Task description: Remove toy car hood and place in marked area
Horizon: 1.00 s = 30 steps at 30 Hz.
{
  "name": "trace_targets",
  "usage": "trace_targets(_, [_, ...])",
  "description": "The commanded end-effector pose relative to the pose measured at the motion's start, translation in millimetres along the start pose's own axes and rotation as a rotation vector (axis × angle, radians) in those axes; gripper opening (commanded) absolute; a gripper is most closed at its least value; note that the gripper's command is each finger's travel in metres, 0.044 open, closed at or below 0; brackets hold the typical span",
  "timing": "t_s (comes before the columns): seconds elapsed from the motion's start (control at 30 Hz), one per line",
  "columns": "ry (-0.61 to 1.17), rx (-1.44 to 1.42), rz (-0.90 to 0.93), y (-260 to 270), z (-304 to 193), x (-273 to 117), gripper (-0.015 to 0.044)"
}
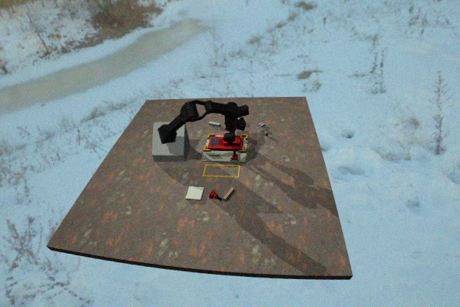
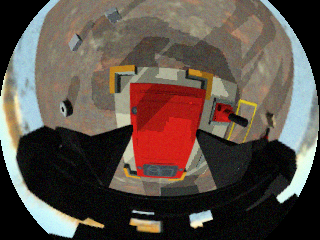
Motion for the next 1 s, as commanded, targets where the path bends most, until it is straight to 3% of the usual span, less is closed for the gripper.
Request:
trace_targets(0.0, [0.0, -0.006, -0.005, -0.2, -1.1, 3.2, 0.044])
trace_targets(0.1, [0.0, -0.006, -0.005, -0.2, -1.2, 4.7, 0.044])
trace_targets(0.23, [0.0, 0.0, 0.0, 0.0, 0.0, 2.0, 0.0335])
trace_targets(0.53, [0.0, 0.0, 0.0, 0.0, 0.0, 2.0, 0.0275])
trace_targets(0.87, [0.0, 0.0, 0.0, 0.1, 0.1, -2.8, 0.0012])
trace_targets(0.97, [0.0, 0.0, 0.0, 0.2, 0.2, -4.8, 0.0])
Point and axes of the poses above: the point midway between the two fingers, 35 mm back from their tips, its own x axis out along the fingers, its own y axis across the jaws, z = x × y, the point moved 4 cm from there along -x, back along the fingers, and after that the axes turned 2 degrees about x, right-handed, at the moved point
